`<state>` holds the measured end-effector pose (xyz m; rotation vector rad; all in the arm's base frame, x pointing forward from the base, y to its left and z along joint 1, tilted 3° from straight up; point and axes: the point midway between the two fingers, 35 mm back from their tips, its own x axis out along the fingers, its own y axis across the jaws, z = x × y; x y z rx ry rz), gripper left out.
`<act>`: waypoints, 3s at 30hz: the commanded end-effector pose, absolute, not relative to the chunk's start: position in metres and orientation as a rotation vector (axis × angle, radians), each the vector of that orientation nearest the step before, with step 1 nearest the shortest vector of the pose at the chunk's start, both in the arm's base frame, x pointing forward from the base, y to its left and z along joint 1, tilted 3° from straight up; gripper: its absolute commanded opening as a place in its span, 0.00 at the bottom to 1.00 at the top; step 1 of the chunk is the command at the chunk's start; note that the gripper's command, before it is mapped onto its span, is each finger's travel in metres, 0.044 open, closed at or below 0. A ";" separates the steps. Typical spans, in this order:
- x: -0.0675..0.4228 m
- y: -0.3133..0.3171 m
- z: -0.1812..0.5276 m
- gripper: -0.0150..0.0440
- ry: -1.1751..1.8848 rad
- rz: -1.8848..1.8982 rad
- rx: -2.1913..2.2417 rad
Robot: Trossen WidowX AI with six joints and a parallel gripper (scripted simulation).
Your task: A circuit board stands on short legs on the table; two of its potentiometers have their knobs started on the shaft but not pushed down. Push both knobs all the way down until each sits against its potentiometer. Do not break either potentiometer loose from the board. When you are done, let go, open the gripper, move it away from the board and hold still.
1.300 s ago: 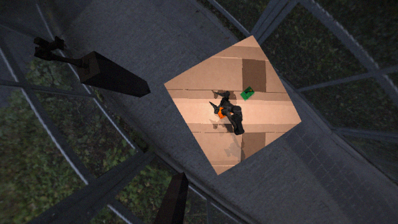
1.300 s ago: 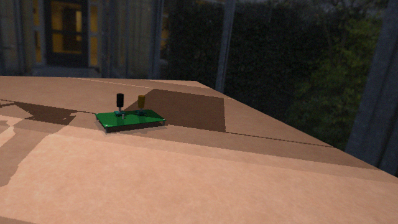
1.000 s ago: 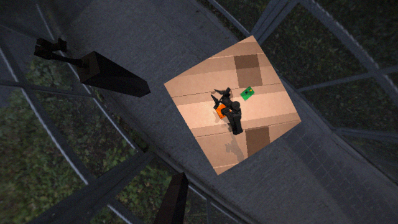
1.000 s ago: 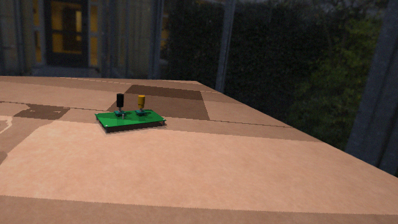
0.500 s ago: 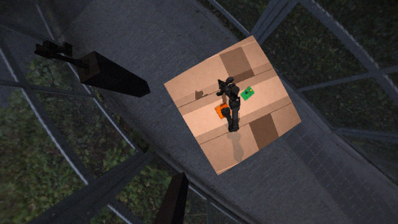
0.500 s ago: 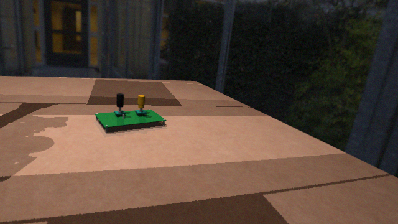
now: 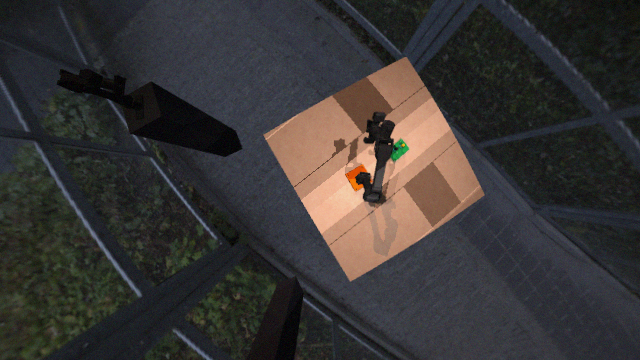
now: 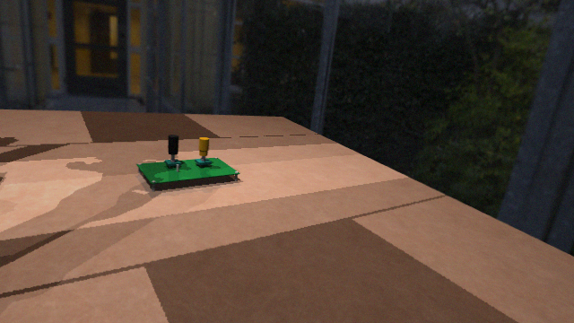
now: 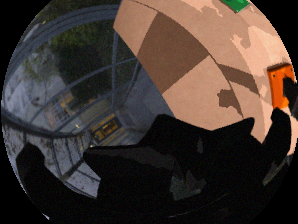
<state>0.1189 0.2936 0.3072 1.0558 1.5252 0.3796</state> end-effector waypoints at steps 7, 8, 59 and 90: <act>0.196 0.275 0.254 0.25 1.390 0.245 0.785; 0.204 0.271 0.248 0.25 1.382 0.232 0.753; 0.333 0.105 0.070 0.25 1.593 0.053 -0.083; 0.333 0.105 0.059 0.25 1.593 0.053 -0.083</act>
